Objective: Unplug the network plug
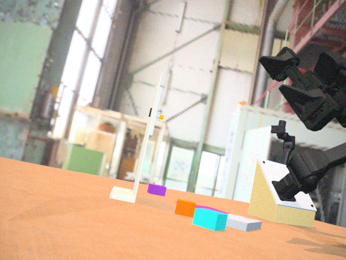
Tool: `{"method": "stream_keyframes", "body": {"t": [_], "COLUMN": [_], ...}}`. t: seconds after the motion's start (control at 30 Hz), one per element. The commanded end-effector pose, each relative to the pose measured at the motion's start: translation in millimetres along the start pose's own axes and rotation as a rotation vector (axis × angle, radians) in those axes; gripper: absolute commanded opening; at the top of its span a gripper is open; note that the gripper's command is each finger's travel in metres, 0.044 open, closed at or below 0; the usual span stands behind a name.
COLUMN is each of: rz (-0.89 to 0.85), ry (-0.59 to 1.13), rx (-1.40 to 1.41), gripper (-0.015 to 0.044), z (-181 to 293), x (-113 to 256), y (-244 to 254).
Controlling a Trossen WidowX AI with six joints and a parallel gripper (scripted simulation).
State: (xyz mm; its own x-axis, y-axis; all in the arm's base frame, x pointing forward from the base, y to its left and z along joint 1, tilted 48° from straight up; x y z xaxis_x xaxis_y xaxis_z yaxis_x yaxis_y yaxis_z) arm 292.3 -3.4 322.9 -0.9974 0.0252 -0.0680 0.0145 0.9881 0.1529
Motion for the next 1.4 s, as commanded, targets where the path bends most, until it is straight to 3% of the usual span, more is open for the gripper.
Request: {"method": "stream_keyframes", "body": {"t": [0.0, 0.3, 0.83, 1.37], "rz": [0.003, 0.160, 0.344, 0.346], "ry": [0.003, 0.168, 0.580, 0.599], "rx": [0.005, 0.244, 0.700, 0.712], "gripper": [0.0374, 0.0156, 0.0156, 0.0156], "z": [1.4, 70.1, 189.7, 196.3], "x": [-0.2, 0.1, 48.2, 32.7], "y": [-0.8, -40.0, -108.0, -115.9]}}
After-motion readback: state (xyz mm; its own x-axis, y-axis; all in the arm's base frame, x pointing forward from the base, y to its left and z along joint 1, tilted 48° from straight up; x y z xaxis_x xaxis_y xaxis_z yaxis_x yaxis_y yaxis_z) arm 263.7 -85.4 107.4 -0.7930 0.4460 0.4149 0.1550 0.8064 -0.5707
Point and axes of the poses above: the point midway between the two fingers, 35 mm back from their tips, its own x axis back along the fingers, its own y axis across the jaws, z = x × y, the point moved 2 cm from there along x, back along the fingers, and after that the axes turned 8 degrees about -x, right-handed, at the moved point
